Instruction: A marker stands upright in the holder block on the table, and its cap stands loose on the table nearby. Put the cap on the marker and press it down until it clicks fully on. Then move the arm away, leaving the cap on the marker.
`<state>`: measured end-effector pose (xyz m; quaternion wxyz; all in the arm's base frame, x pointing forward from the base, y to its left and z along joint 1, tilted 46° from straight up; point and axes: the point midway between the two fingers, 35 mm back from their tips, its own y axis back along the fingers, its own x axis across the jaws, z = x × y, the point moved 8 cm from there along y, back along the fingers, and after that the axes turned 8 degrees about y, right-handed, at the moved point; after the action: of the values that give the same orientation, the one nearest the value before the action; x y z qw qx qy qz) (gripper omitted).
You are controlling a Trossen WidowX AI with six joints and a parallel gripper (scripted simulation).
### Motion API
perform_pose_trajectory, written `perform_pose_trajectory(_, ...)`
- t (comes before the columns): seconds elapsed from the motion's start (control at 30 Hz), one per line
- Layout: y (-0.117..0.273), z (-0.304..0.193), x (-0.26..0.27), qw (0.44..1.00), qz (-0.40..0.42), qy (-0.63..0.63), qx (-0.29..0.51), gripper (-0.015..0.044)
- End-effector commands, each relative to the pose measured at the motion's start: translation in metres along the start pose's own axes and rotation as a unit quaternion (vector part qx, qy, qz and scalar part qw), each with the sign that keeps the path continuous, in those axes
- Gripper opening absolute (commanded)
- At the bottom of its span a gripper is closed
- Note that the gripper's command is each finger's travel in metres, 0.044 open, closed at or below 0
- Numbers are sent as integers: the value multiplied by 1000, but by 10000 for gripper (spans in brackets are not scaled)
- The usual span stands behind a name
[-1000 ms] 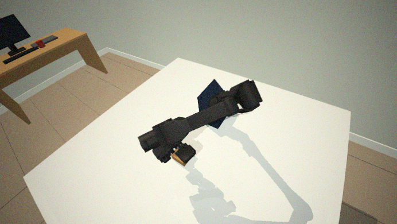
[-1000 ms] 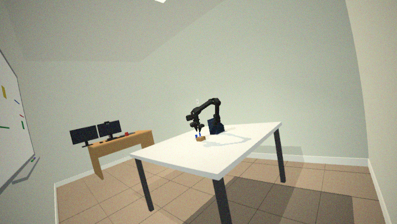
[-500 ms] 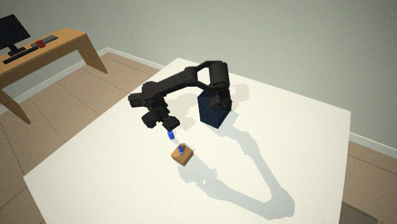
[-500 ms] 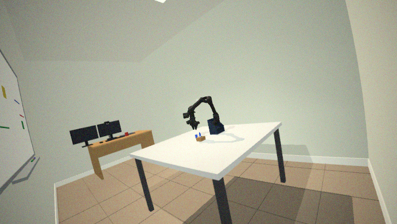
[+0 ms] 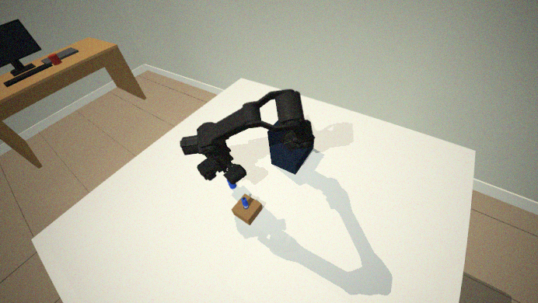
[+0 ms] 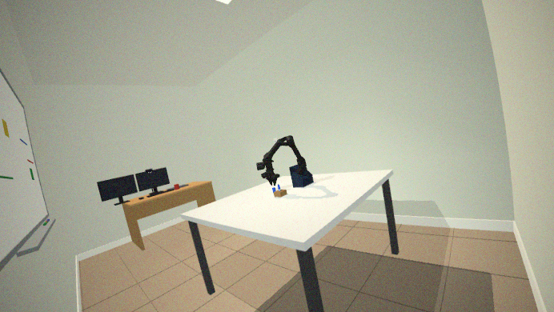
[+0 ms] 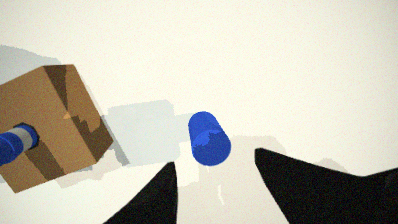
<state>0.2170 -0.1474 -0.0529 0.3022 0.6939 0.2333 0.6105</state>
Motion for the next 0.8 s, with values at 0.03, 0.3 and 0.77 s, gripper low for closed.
perform_pose_trajectory(0.03,-8,0,0,1000,1,-2,-1,241)
perform_pose_trajectory(0.3,-21,1,0,1000,1,-3,-1,241)
perform_pose_trajectory(0.77,-44,0,0,1000,2,-2,-1,241)
